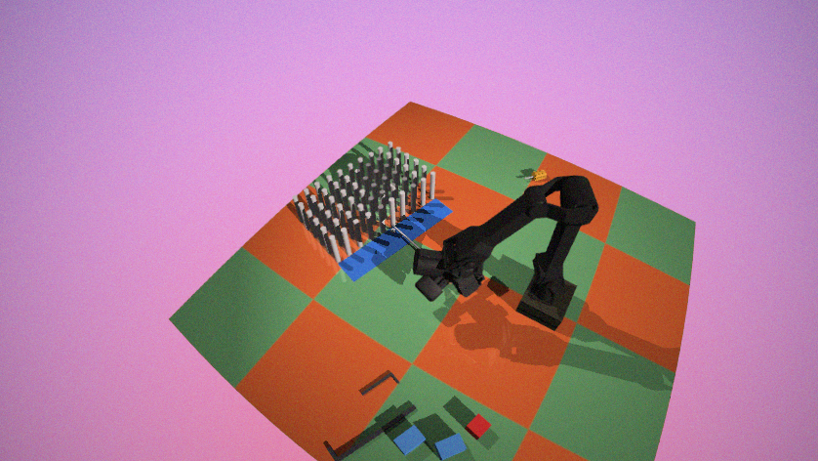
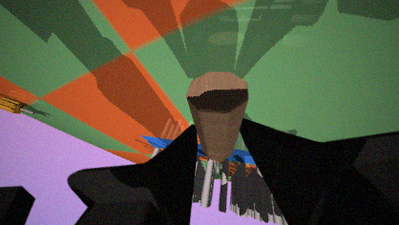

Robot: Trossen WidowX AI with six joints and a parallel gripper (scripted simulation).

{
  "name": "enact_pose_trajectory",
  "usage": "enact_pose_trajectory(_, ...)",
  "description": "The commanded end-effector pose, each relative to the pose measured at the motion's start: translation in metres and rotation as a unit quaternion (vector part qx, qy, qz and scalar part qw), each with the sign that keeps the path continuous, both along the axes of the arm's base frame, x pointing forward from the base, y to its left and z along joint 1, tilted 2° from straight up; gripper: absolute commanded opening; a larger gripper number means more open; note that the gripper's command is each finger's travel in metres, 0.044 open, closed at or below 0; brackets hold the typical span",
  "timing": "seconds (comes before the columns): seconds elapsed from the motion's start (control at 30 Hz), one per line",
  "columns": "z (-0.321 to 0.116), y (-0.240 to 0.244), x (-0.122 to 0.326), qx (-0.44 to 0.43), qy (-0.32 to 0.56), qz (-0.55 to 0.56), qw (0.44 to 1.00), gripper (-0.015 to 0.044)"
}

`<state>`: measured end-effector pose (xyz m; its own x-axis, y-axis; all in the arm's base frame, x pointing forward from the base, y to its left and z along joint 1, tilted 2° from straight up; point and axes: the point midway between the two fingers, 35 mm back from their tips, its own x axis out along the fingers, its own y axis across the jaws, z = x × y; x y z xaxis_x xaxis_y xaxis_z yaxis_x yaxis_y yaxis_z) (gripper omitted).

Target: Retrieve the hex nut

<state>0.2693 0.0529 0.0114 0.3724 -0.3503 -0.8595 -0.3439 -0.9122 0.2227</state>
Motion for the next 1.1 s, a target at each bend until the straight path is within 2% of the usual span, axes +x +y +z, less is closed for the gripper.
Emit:
enact_pose_trajectory(0.0,0.004,0.003,-0.012,-0.001,-0.002,-0.001,1.0,0.0)
enact_pose_trajectory(0.2,0.007,0.009,-0.034,-0.001,-0.002,-0.002,1.0,0.0)
enact_pose_trajectory(0.37,0.019,0.011,-0.031,-0.001,-0.002,-0.002,1.0,0.0)
enact_pose_trajectory(1.07,0.135,0.005,-0.026,-0.001,-0.003,-0.001,1.0,0.0)
